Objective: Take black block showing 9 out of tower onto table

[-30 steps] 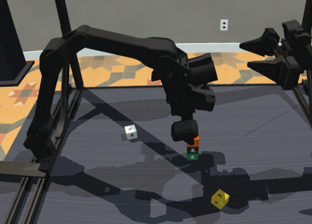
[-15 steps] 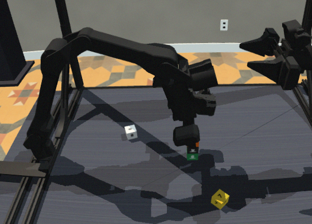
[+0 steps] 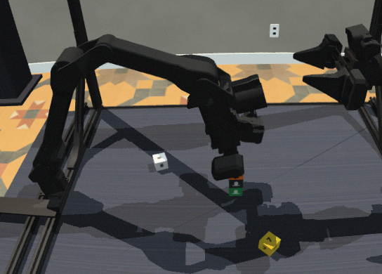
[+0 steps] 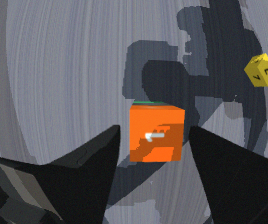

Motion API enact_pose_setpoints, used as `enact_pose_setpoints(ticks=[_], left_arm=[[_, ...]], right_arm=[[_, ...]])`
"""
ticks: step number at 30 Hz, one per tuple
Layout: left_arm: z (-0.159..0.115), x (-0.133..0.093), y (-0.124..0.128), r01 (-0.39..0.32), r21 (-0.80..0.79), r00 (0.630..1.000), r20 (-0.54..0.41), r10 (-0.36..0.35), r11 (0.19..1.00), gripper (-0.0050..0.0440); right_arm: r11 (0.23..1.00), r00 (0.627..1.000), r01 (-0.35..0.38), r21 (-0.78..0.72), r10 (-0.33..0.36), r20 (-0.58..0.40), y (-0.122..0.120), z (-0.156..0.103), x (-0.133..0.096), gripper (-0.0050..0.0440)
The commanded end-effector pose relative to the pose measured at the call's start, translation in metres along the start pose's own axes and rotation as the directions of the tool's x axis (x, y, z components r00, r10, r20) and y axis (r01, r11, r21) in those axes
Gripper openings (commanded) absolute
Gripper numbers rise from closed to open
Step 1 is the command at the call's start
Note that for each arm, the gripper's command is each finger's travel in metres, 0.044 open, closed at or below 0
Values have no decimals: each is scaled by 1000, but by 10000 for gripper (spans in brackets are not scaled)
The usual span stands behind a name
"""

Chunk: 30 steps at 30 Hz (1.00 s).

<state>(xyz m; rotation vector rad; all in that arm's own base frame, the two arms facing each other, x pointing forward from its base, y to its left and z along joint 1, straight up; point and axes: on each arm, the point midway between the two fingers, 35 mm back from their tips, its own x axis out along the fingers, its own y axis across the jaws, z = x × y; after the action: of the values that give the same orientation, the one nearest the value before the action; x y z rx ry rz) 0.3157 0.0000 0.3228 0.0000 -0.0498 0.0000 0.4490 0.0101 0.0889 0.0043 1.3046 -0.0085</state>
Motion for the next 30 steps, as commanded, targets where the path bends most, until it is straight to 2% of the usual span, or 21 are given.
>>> enact_pose_setpoints(ticks=[1, 3, 15, 18, 20, 22, 28, 30], left_arm=[[0, 0, 0, 0, 0, 1000, 0, 0, 1000, 400], [0, 0, 0, 0, 0, 1000, 0, 0, 1000, 400], [0, 0, 0, 0, 0, 1000, 0, 0, 1000, 400], [0, 0, 0, 0, 0, 1000, 0, 0, 1000, 400], [0, 0, 0, 0, 0, 1000, 0, 0, 1000, 400], [0, 0, 0, 0, 0, 1000, 0, 0, 1000, 400], [0, 0, 0, 0, 0, 1000, 0, 0, 1000, 400], [0, 0, 0, 0, 0, 1000, 0, 0, 1000, 400]], right_arm=[[1000, 1000, -4, -7, 4, -4, 1, -1, 2, 195], [1000, 1000, -4, -7, 4, -4, 1, -1, 2, 195], [1000, 1000, -4, -7, 4, -4, 1, -1, 2, 115], [1000, 1000, -4, -7, 4, -4, 1, 2, -8, 43], [1000, 1000, -4, -7, 4, -4, 1, 2, -8, 43], [1000, 1000, -4, -7, 4, -4, 1, 2, -10, 0], [1000, 1000, -4, -7, 4, -4, 1, 1, -11, 0], [1000, 1000, -4, -7, 4, -4, 1, -9, -15, 0]])
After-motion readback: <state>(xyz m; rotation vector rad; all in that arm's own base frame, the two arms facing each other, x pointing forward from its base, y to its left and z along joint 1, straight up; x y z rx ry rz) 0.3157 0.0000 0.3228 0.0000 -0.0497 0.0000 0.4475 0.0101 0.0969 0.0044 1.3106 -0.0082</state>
